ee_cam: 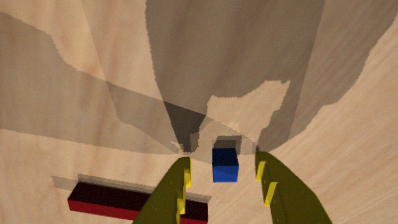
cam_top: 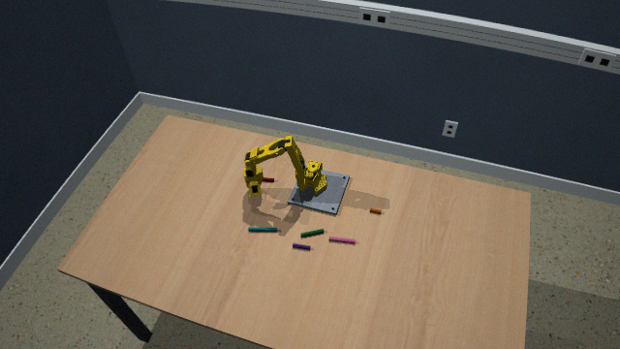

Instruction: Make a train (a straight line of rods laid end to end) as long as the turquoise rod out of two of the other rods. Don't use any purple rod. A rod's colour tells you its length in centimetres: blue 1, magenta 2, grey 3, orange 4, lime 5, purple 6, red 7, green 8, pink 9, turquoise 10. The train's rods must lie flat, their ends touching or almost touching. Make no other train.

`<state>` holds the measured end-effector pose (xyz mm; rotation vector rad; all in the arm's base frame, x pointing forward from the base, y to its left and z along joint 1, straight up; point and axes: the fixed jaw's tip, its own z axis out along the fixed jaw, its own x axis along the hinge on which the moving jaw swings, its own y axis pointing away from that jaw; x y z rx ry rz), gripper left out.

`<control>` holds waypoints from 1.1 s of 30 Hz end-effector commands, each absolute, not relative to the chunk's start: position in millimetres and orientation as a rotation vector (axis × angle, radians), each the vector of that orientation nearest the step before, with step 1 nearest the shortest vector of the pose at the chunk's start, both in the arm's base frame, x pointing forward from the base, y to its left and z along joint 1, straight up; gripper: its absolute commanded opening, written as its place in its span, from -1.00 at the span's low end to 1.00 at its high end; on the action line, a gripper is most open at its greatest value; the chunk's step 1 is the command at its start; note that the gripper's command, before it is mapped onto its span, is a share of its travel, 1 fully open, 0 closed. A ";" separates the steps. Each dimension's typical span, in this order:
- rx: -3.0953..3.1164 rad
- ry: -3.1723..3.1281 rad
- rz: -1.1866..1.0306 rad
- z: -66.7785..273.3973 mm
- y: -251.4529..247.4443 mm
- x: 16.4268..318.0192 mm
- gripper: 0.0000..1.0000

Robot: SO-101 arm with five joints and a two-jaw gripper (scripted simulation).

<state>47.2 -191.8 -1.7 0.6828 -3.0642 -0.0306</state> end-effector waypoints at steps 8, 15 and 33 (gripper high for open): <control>0.689 -3.064 -0.030 -1.4 -189.9 45.5 -0.65; 0.689 -3.064 -0.030 -0.3 -190.0 45.6 -0.65; 0.689 -3.064 -0.030 16.1 -190.4 45.7 -0.65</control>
